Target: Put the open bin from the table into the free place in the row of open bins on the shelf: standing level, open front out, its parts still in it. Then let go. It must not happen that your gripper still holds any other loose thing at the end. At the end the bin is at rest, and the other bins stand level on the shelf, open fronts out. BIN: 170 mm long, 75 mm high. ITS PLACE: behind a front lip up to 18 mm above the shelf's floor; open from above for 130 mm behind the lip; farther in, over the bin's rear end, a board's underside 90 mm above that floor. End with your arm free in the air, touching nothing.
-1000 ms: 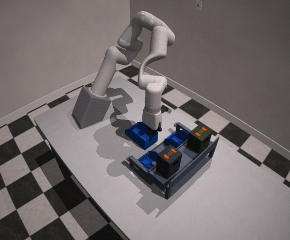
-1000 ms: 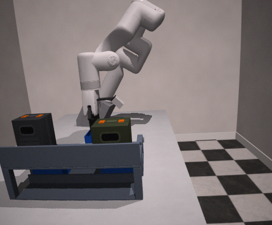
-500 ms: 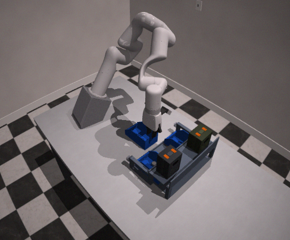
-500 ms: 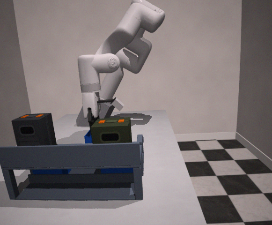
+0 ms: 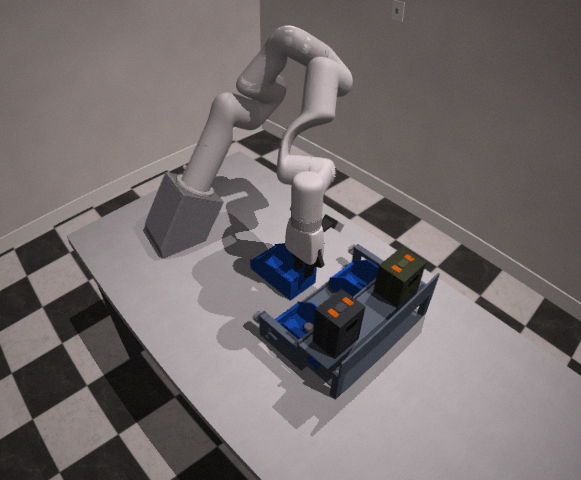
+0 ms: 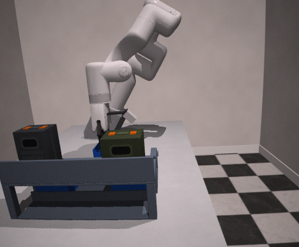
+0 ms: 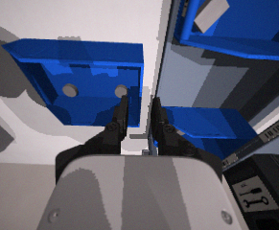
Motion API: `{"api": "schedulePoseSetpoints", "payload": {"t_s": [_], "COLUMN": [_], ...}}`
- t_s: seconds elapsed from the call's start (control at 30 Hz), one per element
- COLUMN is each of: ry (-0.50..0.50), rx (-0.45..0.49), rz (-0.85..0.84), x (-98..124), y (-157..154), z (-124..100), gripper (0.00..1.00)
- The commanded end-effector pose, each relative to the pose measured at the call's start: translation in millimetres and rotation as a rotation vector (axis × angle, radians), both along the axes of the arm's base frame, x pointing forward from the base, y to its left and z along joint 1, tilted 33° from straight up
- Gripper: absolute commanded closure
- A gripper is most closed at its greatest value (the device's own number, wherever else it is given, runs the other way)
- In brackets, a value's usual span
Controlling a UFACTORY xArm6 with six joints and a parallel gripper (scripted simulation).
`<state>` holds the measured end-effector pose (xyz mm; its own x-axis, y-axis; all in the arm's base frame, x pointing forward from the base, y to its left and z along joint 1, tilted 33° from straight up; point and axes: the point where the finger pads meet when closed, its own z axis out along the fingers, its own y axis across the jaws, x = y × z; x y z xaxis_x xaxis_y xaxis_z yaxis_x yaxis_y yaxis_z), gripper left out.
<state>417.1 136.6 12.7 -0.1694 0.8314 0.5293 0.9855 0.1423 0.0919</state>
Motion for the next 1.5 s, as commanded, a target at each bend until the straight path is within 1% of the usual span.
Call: {"api": "schedulePoseSetpoints", "payload": {"t_s": [0.0, 0.33, 0.5, 0.9, 1.07, 1.47], "ry": [-0.003, -0.003, -0.003, -0.003, -0.003, -0.003], "rx": [0.0, 0.0, 0.0, 0.0, 0.0, 0.0], "rz": [-0.001, -0.001, -0.001, -0.001, -0.001, -0.001], "x": [1.2, 1.2, 1.2, 1.2, 1.2, 1.2], "y": [2.3, 2.3, 7.5, 7.5, 12.8, 12.8], "z": [-3.2, -3.2, -11.6, -11.6, -19.9, -19.9], "gripper": [0.67, 0.67, 0.67, 0.67, 0.67, 0.67]}}
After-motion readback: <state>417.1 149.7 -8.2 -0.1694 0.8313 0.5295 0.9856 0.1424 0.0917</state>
